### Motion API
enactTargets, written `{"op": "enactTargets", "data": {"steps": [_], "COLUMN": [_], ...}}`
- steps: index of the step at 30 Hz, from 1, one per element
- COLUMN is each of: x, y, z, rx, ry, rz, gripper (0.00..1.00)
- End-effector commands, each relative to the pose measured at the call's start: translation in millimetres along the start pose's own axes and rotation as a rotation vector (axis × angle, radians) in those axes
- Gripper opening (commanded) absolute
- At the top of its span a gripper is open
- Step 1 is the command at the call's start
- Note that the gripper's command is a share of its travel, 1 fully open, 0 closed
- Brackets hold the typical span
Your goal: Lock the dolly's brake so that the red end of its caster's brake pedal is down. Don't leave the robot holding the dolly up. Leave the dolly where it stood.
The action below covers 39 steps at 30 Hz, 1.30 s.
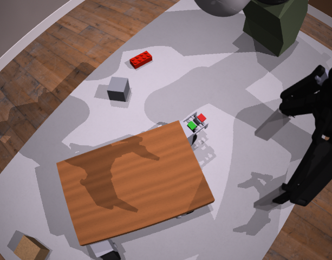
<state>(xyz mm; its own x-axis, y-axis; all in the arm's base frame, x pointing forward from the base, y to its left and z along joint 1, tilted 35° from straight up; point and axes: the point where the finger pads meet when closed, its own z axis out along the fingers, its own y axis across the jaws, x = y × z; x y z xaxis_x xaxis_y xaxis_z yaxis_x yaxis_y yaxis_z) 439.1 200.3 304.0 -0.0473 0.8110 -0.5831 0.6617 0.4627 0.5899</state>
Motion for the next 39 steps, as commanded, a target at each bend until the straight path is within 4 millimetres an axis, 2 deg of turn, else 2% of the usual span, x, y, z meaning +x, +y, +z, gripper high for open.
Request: {"op": "enactTargets", "data": {"steps": [1, 3, 4, 6, 7, 8, 9, 10, 13, 16, 17, 19, 30, 35, 39], "x": [-20.7, -41.7, -44.7, -54.3, -59.3, -62.6, -65.7, -68.5, -68.5, -73.8, -73.8, -73.3, -71.9, -60.6, -59.6], "y": [-28.0, -65.4, -76.3, -93.0, -111.6, -118.2, -135.9, -142.6, -142.6, -197.3, -197.3, -212.8, -215.8, -222.2, -223.1], "z": [17.0, 35.7, 39.5, 47.8, 54.4, 57.3, 62.9, 65.5, 65.5, 81.4, 81.4, 85.4, 88.8, 120.0, 122.9], "rx": [0.049, 0.113, 0.149, 0.149, 0.183, 0.183, 0.215, 0.215, 0.215, 0.282, 0.282, 0.301, 0.304, 0.304, 0.304], "ry": [0.038, 0.090, 0.119, 0.119, 0.149, 0.149, 0.179, 0.179, 0.179, 0.246, 0.246, 0.266, 0.270, 0.270, 0.270], "rz": [0.088, 0.212, 0.287, 0.287, 0.365, 0.365, 0.443, 0.443, 0.443, 0.627, 0.627, 0.683, 0.693, 0.692, 0.692], "gripper": [0.00, 0.00, 0.00, 0.00, 0.00, 0.00, 0.00, 0.00, 0.00, 0.00, 0.00, 0.00, 0.00, 0.00, 0.00]}}
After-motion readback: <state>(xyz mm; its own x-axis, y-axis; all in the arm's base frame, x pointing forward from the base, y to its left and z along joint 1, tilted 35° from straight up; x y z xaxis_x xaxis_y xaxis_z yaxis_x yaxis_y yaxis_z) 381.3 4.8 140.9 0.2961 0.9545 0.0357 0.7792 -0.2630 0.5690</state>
